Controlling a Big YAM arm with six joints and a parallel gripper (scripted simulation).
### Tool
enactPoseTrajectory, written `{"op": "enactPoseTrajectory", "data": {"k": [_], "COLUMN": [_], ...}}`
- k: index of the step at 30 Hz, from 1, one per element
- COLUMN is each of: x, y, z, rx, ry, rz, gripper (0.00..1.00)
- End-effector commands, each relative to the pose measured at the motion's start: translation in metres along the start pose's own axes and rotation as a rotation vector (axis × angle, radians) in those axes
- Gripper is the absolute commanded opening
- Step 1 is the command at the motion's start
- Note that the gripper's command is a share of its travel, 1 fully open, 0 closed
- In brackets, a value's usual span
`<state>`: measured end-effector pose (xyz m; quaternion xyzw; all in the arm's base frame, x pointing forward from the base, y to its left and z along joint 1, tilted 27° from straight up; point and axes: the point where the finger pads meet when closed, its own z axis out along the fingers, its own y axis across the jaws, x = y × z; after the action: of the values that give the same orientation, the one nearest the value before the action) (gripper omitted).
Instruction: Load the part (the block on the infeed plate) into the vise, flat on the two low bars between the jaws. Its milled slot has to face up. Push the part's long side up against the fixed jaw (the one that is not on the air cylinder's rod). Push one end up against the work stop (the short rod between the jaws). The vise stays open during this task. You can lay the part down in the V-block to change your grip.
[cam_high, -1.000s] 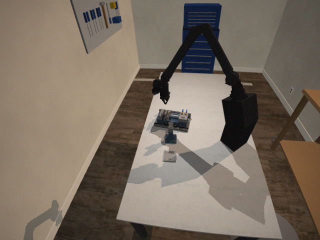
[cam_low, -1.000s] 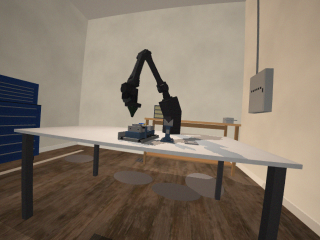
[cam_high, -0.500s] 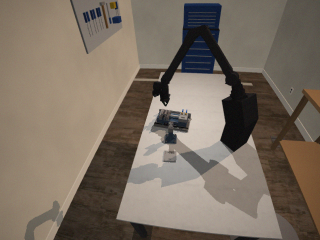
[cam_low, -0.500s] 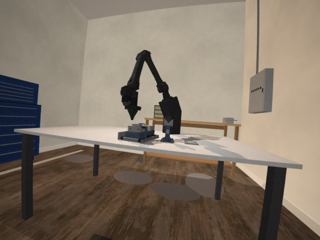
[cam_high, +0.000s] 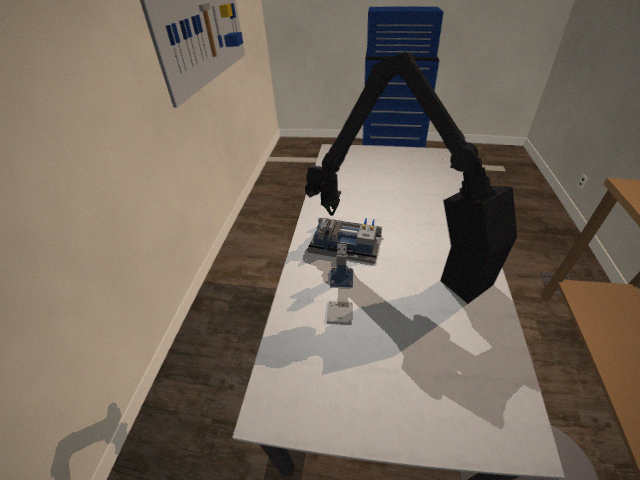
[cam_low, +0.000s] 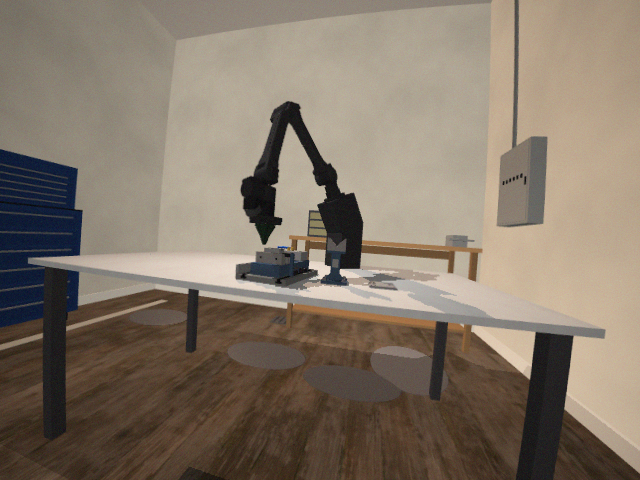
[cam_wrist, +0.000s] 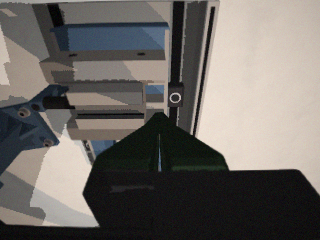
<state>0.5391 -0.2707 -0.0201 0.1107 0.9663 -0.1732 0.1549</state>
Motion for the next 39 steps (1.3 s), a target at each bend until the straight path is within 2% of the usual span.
{"op": "enactPoseTrajectory", "data": {"k": [1, 39], "x": [-0.0147, -0.0116], "y": [-0.003, -0.0035], "z": [0.007, 0.0095], "rx": [0.002, 0.002], "ry": [-0.026, -0.02], "rz": [-0.005, -0.003], "gripper": [0.0, 0.0]}}
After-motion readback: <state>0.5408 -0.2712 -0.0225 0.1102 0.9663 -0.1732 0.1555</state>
